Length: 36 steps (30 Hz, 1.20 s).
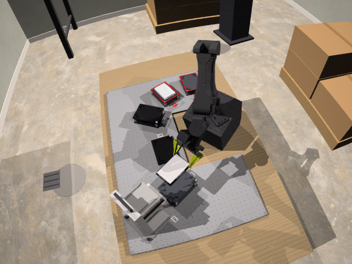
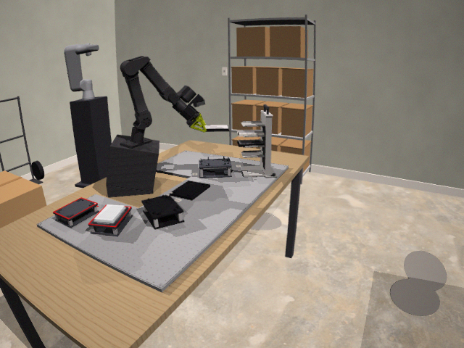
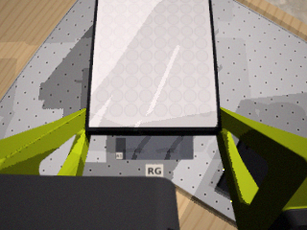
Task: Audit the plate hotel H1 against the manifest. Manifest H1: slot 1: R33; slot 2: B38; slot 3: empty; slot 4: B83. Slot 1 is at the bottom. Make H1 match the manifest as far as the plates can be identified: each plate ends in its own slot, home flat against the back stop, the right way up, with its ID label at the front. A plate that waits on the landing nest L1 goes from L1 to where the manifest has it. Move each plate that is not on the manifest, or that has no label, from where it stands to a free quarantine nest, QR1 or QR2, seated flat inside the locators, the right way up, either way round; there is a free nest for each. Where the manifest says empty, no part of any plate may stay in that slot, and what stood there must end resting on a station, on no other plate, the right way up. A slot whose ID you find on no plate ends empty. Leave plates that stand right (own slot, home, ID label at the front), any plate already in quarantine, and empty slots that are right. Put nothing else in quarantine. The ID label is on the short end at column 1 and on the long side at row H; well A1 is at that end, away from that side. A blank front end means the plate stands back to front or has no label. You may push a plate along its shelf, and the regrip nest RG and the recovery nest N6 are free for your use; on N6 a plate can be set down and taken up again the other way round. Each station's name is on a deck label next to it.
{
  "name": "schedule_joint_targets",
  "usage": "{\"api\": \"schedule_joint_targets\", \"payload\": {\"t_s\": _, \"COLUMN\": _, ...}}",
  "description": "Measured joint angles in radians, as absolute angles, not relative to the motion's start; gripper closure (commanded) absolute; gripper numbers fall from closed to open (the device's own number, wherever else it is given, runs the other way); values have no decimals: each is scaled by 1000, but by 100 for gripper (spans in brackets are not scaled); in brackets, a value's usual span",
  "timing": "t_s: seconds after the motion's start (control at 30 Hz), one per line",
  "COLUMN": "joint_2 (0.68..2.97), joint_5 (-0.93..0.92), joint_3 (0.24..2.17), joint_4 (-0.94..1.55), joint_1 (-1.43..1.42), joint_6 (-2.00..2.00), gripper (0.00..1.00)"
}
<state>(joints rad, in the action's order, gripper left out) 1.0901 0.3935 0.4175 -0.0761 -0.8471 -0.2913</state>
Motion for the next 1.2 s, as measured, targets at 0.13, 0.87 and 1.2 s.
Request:
{"api": "schedule_joint_targets", "payload": {"t_s": 0.13, "joint_2": 1099, "joint_5": 393, "joint_3": 411, "joint_4": -84, "joint_1": -844, "joint_6": -291, "gripper": 14}}
{"api": "schedule_joint_targets", "payload": {"t_s": 0.87, "joint_2": 1136, "joint_5": 393, "joint_3": 393, "joint_4": -150, "joint_1": -841, "joint_6": -289, "gripper": 14}}
{"api": "schedule_joint_targets", "payload": {"t_s": 1.2, "joint_2": 1156, "joint_5": 392, "joint_3": 379, "joint_4": -178, "joint_1": -841, "joint_6": -288, "gripper": 14}}
